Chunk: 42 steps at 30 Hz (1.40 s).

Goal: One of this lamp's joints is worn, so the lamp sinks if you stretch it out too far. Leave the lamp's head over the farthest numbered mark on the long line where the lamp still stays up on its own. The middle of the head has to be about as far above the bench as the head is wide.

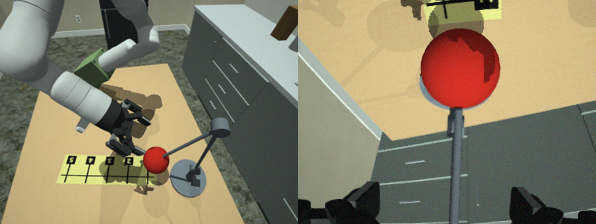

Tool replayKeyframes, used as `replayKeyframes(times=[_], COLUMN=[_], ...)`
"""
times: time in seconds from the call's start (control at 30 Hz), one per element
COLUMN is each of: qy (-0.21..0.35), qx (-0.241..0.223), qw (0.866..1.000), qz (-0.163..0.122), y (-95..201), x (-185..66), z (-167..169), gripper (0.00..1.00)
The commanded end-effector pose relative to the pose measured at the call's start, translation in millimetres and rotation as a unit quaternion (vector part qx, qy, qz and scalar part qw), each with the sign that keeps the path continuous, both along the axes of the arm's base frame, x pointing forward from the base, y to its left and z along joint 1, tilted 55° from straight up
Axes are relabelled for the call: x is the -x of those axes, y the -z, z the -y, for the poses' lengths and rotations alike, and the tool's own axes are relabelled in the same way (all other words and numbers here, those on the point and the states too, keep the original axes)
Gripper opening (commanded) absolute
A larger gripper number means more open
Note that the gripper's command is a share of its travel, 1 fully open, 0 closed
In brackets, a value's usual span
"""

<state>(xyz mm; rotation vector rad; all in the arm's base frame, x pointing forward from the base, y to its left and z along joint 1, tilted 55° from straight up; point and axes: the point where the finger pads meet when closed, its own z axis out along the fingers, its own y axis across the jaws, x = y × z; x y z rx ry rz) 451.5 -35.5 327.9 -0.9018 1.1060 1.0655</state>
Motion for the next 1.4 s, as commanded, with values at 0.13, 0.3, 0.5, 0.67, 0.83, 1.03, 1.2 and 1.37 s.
replayKeyframes(times=[0.13,0.3,0.5,0.67,0.83,1.03,1.2,1.37], qy=[-0.004,-0.003,-0.003,-0.002,-0.001,0.000,0.000,0.001], qx=[-0.003,-0.003,-0.002,-0.003,-0.003,-0.004,-0.004,-0.004], qw=[1.000,1.000,1.000,1.000,1.000,1.000,1.000,1.000], qz=[-0.003,-0.002,-0.002,-0.002,-0.003,-0.003,-0.003,-0.003], y=[0,-3,-7,-9,-12,-15,-17,-20], x=[4,0,-4,-5,-8,-12,-13,-16], z=[-14,-27,-41,-48,-60,-74,-81,-93], gripper=[1.00,1.00,1.00,1.00,1.00,1.00,1.00,1.00])
